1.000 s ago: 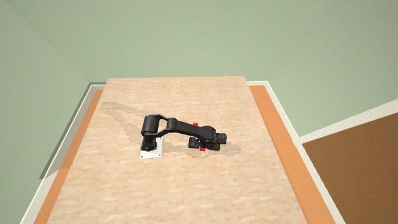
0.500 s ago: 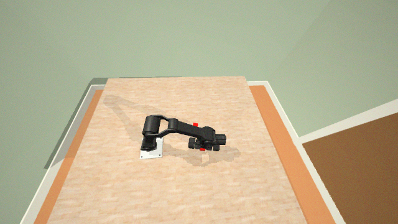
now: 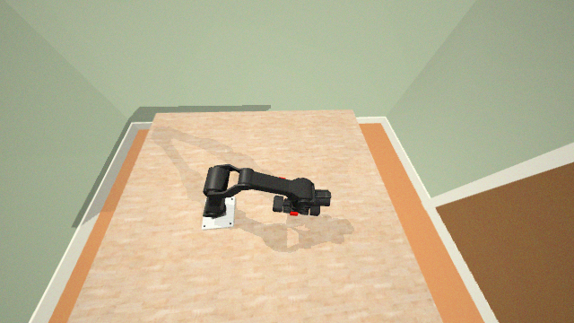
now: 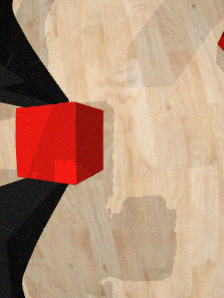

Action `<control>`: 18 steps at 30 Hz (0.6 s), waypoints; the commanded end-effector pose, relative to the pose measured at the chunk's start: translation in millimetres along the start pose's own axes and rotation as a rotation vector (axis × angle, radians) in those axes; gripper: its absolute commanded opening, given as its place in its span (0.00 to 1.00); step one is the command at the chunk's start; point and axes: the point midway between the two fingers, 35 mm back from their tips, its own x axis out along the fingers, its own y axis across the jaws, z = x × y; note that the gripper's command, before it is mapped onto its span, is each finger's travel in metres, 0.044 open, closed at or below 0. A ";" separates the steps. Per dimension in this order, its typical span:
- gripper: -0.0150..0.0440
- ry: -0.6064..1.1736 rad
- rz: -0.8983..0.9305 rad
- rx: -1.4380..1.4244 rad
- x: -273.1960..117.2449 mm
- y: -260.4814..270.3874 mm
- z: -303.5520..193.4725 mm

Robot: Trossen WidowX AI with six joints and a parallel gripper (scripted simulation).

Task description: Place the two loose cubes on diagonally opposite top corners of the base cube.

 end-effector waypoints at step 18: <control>0.43 0.001 -0.007 0.000 -67.4 3.9 -0.5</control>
